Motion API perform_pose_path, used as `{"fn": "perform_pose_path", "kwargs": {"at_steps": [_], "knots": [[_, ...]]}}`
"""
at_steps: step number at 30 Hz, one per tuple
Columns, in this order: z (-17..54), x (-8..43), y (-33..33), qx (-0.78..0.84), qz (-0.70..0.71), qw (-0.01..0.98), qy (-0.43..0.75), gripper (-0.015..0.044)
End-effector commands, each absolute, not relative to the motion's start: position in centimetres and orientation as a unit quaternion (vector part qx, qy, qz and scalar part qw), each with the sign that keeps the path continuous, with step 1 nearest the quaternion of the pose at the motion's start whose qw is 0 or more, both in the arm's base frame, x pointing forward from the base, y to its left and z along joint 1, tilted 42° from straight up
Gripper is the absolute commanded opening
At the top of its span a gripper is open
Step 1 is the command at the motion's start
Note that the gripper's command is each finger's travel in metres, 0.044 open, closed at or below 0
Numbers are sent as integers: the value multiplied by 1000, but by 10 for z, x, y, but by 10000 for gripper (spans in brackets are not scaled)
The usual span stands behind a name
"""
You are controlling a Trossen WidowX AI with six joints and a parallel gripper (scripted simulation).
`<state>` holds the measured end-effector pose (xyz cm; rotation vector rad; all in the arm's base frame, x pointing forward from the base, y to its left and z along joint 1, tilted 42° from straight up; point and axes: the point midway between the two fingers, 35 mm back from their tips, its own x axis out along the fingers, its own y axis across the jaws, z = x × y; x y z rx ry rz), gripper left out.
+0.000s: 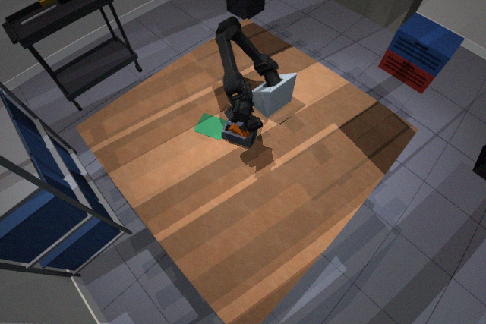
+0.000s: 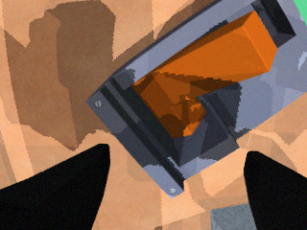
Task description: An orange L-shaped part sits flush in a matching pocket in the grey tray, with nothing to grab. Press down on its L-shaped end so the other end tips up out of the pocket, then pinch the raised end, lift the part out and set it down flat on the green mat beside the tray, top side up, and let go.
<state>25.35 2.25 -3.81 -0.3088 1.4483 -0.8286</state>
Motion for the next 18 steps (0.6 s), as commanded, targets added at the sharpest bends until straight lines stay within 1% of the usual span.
{"fn": "perform_pose_path", "kwargs": {"at_steps": [1,3,18], "knots": [[-10,276,-6,138,-589,665,438,280],[-8,277,-9,164,-605,659,415,280],[-9,277,-10,164,-605,659,415,280]]}}
